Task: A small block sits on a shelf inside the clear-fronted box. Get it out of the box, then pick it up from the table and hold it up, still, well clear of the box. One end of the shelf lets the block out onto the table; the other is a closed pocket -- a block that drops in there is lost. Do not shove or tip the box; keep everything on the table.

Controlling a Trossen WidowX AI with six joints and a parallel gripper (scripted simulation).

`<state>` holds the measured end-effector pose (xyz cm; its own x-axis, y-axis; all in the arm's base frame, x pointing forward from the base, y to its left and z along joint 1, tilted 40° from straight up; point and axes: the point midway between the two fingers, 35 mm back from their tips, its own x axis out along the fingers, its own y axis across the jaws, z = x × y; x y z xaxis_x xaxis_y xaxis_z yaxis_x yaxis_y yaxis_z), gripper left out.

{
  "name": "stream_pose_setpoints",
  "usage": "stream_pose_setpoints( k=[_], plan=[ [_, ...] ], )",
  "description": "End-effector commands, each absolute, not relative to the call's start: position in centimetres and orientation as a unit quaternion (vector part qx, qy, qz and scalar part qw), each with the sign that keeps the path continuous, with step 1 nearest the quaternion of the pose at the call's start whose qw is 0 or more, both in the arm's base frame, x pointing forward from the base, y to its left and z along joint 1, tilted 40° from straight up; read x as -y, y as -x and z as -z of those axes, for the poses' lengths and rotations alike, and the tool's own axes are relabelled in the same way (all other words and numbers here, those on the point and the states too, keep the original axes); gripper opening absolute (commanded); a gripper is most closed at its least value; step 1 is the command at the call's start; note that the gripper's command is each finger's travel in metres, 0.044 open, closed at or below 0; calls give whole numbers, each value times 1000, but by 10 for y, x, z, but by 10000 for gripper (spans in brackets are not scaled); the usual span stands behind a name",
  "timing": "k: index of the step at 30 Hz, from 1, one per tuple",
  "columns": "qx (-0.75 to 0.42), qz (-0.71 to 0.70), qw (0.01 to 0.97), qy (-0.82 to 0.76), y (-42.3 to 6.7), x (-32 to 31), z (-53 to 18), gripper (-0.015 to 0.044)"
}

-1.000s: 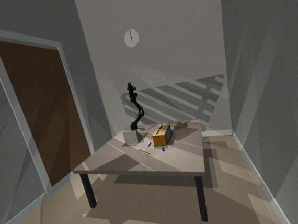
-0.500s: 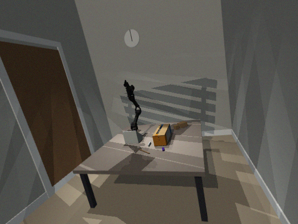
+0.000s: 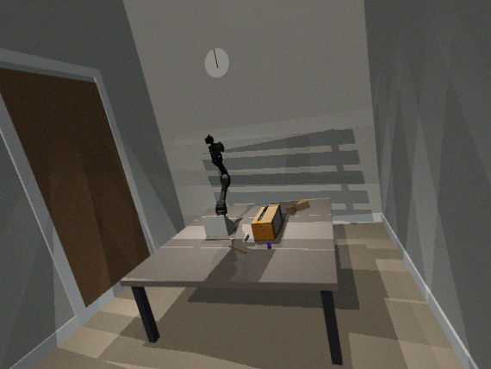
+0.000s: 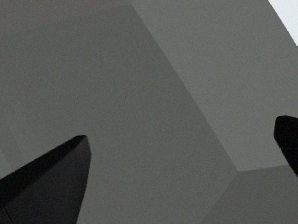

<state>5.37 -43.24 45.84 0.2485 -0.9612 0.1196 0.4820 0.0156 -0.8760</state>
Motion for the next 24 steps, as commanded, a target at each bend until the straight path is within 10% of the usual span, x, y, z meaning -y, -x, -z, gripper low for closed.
stream_pose_setpoints(
  k=[1,24],
  plan=[
    [-325,479,692,432,-88,450,-412,400],
    [-472,-121,771,409,-268,366,-135,400]
  ],
)
